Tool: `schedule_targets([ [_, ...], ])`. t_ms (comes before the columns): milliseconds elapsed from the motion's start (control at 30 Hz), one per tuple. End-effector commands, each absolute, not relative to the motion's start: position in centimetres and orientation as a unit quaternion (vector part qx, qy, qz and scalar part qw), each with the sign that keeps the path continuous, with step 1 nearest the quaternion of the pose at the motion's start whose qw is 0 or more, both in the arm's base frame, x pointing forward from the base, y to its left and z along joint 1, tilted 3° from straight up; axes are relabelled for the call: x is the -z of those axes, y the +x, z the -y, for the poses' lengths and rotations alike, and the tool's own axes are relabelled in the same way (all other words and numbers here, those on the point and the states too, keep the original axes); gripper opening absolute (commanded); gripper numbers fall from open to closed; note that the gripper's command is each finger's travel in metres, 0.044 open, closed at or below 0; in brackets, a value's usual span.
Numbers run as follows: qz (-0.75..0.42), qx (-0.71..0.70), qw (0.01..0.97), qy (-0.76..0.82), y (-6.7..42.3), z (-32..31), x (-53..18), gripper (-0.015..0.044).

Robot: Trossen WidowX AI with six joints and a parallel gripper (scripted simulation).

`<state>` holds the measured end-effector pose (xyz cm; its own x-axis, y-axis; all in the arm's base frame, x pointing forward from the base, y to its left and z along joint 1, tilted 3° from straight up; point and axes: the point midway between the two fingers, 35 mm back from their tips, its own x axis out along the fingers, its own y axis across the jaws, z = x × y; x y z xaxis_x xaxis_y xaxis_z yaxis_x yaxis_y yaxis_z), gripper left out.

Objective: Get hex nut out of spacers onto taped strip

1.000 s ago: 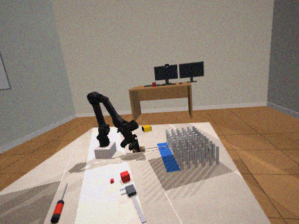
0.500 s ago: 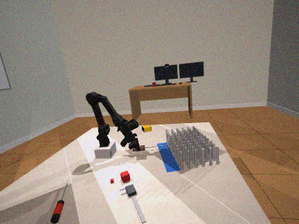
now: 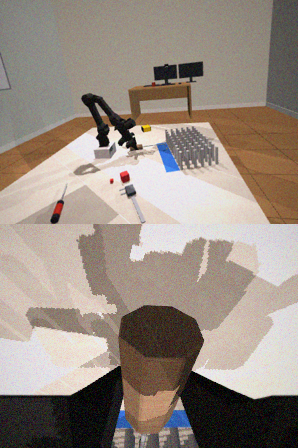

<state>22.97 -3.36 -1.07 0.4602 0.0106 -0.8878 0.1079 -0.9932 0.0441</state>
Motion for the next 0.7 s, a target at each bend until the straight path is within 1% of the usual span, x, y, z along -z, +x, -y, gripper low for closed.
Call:
schedule_targets([
  [0,-0.038,0.516,0.048,0.855,21.8,3.3,0.9,0.0],
  [133,-0.038,0.516,0.048,0.854,20.8,3.4,0.8,0.0],
  [267,-0.038,0.516,0.048,0.855,21.2,3.4,0.1,0.0],
  [667,-0.037,0.515,0.048,0.855,22.6,3.5,-5.3,0.0],
])
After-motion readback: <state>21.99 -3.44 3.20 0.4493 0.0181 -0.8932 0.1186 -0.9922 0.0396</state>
